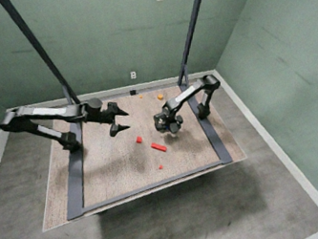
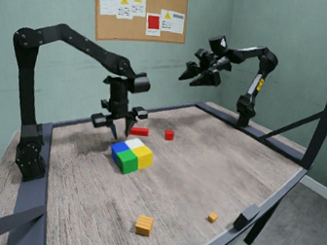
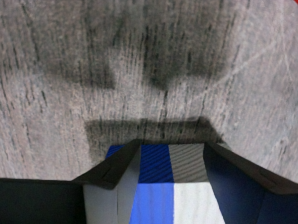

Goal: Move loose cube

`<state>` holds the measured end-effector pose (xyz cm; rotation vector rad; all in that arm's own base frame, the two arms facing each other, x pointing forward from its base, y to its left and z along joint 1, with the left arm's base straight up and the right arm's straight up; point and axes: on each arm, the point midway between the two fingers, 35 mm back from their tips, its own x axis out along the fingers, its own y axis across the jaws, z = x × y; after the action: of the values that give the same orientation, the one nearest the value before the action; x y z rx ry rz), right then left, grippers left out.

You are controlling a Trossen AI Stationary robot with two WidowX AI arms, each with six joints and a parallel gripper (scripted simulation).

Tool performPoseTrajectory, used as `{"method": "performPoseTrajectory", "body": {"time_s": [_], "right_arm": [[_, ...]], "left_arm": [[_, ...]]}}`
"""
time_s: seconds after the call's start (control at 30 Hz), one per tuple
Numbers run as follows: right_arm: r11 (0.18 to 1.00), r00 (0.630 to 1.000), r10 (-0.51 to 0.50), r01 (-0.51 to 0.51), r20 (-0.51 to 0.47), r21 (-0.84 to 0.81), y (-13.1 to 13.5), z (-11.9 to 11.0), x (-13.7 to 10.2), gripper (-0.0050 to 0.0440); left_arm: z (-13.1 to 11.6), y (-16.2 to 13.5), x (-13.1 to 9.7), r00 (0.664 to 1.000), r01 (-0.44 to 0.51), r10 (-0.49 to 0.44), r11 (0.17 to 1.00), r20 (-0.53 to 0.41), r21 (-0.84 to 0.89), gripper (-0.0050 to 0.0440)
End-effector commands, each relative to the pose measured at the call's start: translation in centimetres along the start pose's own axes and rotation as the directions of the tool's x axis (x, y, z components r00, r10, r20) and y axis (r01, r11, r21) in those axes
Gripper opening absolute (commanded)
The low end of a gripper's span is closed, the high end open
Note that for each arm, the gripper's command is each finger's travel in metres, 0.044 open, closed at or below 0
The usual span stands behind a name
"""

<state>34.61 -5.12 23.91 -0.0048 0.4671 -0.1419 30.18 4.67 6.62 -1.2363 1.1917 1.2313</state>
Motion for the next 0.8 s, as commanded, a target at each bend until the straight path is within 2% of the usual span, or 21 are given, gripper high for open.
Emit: {"method": "performPoseTrajectory", "body": {"time_s": [0.0,0.3,0.63,0.77], "right_arm": [[1.0,1.0,0.002,-0.002,0.031,-0.004,-0.3,0.7,-1.0,0.04],[1.0,0.999,0.006,-0.006,0.036,-0.006,-0.5,0.6,-1.7,0.04],[1.0,1.0,0.019,-0.019,-0.014,-0.008,-0.3,-1.4,-1.4,0.04],[1.0,1.0,0.021,-0.021,-0.012,-0.01,-0.3,-1.5,-1.3,0.04]], "left_arm": [[0.6,-0.7,-0.7,1.0,0.017,-0.017,0.998,0.004,-0.068,0.0178],[0.4,-0.3,-0.6,1.0,0.016,-0.016,0.998,0.004,-0.064,0.0178],[0.4,-0.1,2.4,1.0,-0.001,0.001,0.998,0.002,-0.062,0.0178],[0.4,-0.1,2.9,1.0,-0.001,0.001,0.998,0.001,-0.062,0.0178]]}}
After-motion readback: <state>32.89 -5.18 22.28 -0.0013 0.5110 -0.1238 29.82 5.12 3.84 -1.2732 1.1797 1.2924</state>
